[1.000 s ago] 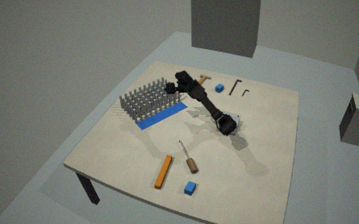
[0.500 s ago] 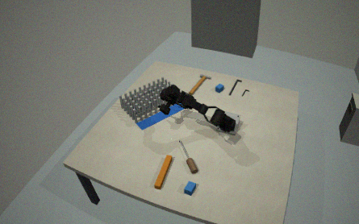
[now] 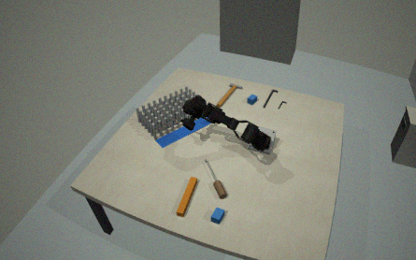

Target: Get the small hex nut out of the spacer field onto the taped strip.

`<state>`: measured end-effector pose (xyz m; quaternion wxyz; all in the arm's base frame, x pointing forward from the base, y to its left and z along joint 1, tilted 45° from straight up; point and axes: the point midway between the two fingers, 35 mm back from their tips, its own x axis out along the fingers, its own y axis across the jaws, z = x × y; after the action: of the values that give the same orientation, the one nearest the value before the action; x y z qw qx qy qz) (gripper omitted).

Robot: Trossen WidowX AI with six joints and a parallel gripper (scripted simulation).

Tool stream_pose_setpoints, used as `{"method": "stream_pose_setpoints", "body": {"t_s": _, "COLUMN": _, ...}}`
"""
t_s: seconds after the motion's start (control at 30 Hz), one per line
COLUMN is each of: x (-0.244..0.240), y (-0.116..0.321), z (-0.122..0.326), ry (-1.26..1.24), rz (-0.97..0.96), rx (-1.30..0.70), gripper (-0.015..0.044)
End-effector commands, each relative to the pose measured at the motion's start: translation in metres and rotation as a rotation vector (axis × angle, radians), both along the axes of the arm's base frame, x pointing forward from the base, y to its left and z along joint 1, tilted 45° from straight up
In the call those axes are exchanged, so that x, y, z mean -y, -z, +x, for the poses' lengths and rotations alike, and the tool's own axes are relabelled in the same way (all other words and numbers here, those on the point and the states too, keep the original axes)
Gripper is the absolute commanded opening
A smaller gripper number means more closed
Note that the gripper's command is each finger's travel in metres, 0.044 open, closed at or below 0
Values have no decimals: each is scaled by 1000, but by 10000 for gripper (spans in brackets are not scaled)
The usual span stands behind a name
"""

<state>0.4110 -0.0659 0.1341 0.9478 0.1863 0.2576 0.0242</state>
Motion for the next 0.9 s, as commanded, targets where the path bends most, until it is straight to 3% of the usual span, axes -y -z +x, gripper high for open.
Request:
{"method": "stream_pose_setpoints", "body": {"t_s": 0.0, "x": 0, "y": 1, "z": 0, "ry": 1, "rz": -7, "rx": -2, "gripper": 440}}
{"method": "stream_pose_setpoints", "body": {"t_s": 0.53, "x": -4, "y": -1, "z": 0, "ry": -2, "rz": 10, "rx": -8, "gripper": 440}}
{"method": "stream_pose_setpoints", "body": {"t_s": 0.87, "x": -127, "y": -54, "z": -23, "ry": -77, "rz": 409, "rx": -247, "gripper": 440}}
